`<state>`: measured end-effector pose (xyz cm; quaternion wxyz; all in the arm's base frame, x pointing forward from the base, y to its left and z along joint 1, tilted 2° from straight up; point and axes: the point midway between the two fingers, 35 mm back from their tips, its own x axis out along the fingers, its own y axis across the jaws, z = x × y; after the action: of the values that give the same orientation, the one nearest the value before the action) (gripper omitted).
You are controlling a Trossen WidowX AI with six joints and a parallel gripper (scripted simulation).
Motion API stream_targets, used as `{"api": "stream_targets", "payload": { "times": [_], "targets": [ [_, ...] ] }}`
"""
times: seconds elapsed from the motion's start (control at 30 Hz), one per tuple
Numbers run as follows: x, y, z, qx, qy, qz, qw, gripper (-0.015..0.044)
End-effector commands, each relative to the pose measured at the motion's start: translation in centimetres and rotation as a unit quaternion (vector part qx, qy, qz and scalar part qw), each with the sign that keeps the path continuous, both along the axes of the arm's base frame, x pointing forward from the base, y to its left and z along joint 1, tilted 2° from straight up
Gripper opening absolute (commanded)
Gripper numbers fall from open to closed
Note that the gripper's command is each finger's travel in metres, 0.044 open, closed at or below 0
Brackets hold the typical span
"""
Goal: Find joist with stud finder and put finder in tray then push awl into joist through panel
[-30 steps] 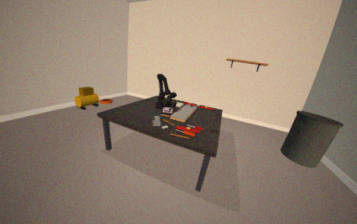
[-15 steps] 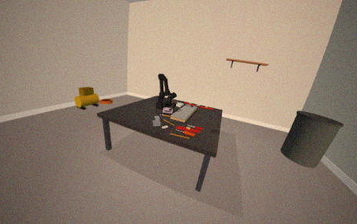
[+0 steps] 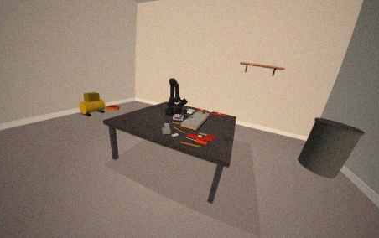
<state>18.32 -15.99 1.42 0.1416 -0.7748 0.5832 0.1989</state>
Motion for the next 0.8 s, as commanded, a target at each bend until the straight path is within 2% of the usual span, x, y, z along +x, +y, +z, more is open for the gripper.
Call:
{"api": "stream_targets", "payload": {
  "times": [0.0,0.23,0.43,0.77],
  "targets": [
    [-0.2,0.0,0.0,-0.012,-0.001,-0.001,1.0,0.0],
    [-0.1,0.1,0.0,-0.012,-0.003,0.0,1.0,0.0],
    [0.8,-0.1,2.2,-0.044,-0.013,-0.002,0.999,0.0],
    [0.9,-0.1,2.1,-0.045,-0.013,-0.002,0.999,0.0]
  ]
}}
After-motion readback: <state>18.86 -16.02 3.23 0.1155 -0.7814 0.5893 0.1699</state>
